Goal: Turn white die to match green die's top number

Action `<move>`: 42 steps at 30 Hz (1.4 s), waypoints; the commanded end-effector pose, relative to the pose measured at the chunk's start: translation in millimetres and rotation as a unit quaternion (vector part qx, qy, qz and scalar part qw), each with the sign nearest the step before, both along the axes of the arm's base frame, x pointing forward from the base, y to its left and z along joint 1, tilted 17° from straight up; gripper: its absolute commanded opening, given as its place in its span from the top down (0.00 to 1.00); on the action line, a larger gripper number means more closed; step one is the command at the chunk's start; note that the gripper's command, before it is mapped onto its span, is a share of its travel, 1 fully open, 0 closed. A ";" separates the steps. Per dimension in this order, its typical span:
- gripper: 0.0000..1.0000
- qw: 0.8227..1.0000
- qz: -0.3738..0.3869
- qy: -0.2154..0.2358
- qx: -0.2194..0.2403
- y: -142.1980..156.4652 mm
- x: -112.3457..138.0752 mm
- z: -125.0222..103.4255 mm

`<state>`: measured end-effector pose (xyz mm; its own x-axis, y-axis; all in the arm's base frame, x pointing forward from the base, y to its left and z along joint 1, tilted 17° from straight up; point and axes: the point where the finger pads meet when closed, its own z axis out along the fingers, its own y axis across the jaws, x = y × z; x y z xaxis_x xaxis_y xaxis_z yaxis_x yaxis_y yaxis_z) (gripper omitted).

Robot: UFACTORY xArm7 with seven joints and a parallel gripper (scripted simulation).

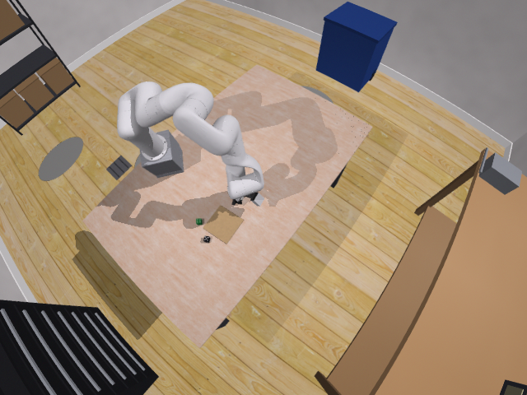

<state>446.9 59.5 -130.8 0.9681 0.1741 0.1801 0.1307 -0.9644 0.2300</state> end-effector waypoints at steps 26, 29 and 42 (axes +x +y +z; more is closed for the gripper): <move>0.79 1.000 0.000 -0.001 0.001 0.7 1.1 1.1; 0.79 1.000 0.000 -0.001 0.001 0.7 1.1 1.1; 0.79 1.000 0.000 -0.001 0.001 3.9 -2.5 16.9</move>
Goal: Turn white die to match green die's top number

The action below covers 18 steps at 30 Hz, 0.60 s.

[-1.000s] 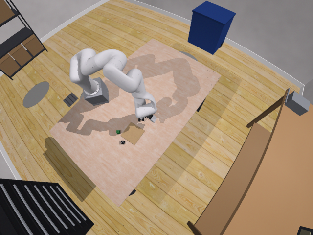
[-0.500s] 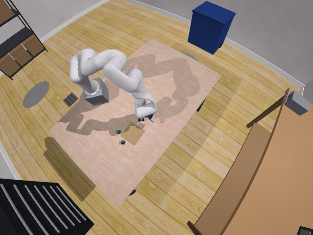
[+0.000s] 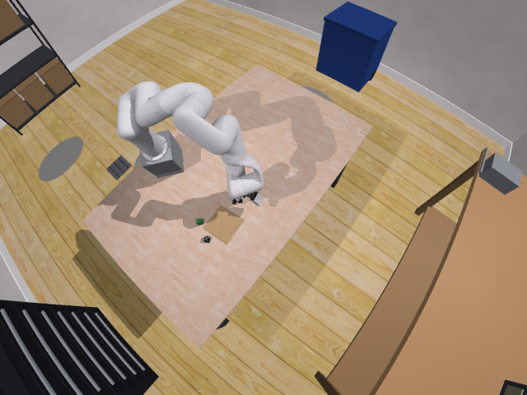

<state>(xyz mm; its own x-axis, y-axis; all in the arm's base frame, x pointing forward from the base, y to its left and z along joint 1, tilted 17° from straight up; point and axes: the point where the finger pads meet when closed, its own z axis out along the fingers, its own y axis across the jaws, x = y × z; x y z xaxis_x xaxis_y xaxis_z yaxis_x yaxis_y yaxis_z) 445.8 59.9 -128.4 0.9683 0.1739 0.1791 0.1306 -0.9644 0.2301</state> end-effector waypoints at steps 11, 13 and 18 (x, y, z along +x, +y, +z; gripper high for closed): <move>0.79 1.000 0.000 -0.002 0.001 16.1 -15.1 75.3; 0.79 1.000 0.000 -0.002 0.001 18.1 -17.3 84.9; 0.79 1.000 0.000 -0.002 0.001 20.1 -19.4 94.2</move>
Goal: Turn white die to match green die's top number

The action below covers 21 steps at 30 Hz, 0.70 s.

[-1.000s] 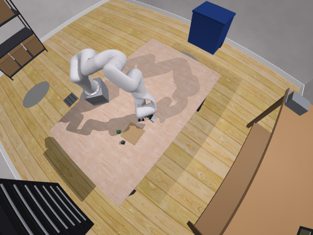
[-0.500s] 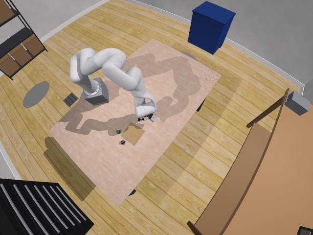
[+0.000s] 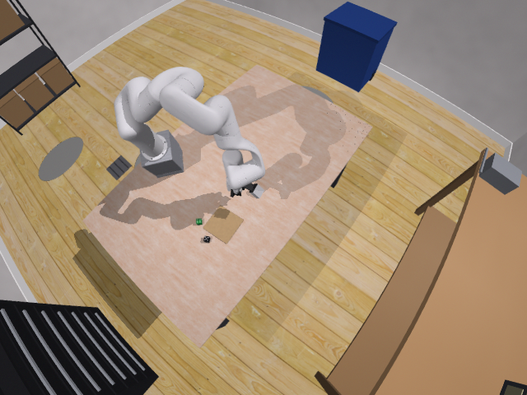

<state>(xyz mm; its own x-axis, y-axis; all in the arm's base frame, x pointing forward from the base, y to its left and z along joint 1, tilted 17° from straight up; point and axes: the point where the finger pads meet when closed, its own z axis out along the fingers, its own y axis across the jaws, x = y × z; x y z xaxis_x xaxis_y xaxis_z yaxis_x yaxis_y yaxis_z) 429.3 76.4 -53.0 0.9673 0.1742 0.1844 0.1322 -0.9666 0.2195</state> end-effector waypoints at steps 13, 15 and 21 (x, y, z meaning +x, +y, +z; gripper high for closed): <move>0.79 0.996 -0.087 -0.014 0.016 -29.8 4.3 24.4; 0.79 0.994 -0.104 -0.018 0.020 -36.7 5.4 25.6; 0.79 0.987 -0.156 -0.027 0.032 -57.6 8.4 29.0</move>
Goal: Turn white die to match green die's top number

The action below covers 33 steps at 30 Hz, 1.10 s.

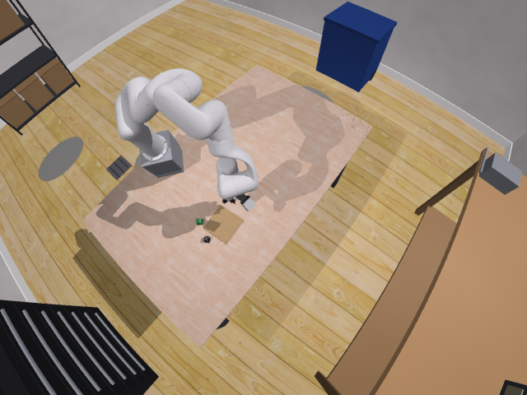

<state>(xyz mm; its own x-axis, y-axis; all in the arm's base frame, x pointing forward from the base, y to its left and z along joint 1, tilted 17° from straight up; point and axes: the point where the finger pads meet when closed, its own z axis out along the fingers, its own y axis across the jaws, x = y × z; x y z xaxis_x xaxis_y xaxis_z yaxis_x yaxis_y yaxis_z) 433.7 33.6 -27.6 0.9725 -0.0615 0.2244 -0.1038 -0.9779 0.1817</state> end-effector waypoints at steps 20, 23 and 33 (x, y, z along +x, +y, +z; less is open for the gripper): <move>0.79 0.958 -0.272 -0.061 0.062 -112.5 5.8 20.3; 0.79 0.958 -0.272 -0.065 0.060 -112.5 6.0 20.4; 0.79 0.953 -0.265 -0.143 0.022 -112.4 1.8 16.5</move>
<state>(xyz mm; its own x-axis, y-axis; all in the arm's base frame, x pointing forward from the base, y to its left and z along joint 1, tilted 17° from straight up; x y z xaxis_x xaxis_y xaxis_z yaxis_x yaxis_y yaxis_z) 437.4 -78.5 -8.0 0.7378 -0.5683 0.3643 -0.6221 -0.7819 0.0404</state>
